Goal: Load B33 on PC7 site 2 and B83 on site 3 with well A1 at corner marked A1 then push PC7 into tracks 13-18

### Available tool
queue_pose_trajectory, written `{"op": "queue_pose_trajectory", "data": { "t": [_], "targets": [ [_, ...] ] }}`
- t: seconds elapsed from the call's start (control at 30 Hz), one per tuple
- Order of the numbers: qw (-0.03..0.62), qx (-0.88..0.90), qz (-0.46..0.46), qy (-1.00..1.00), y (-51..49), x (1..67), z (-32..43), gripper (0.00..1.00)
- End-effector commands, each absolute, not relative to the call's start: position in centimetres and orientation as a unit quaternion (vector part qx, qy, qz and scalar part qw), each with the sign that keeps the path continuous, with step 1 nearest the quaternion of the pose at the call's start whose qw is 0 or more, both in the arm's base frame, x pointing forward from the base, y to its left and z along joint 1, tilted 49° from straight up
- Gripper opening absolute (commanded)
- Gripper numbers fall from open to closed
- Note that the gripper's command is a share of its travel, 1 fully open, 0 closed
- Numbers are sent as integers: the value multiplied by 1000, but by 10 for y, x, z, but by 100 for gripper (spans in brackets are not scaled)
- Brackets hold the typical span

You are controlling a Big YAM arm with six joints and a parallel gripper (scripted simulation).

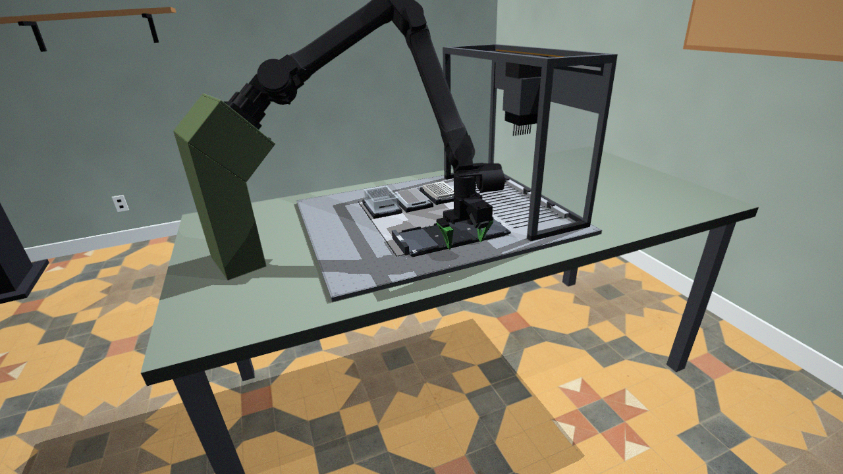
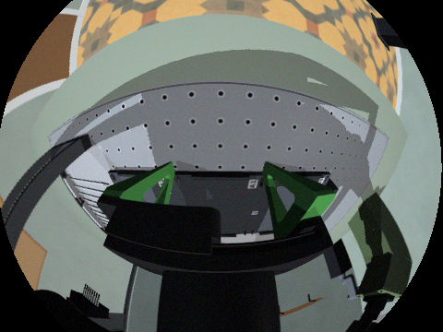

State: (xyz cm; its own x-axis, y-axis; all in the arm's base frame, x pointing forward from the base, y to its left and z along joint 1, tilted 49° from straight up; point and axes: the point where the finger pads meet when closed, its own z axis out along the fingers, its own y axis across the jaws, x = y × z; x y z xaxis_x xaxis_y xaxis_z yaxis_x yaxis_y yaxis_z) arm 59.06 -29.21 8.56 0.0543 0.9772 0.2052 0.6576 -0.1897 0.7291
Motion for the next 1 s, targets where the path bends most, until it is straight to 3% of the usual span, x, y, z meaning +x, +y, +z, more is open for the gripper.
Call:
{"op": "queue_pose_trajectory", "data": {
  "t": [0.0, 0.97],
  "targets": [
    [234, 674, 358, 602, -272, 598, 102, 100],
    [232, 676, 359, 600, -264, 598, 102, 100]
  ]
}}
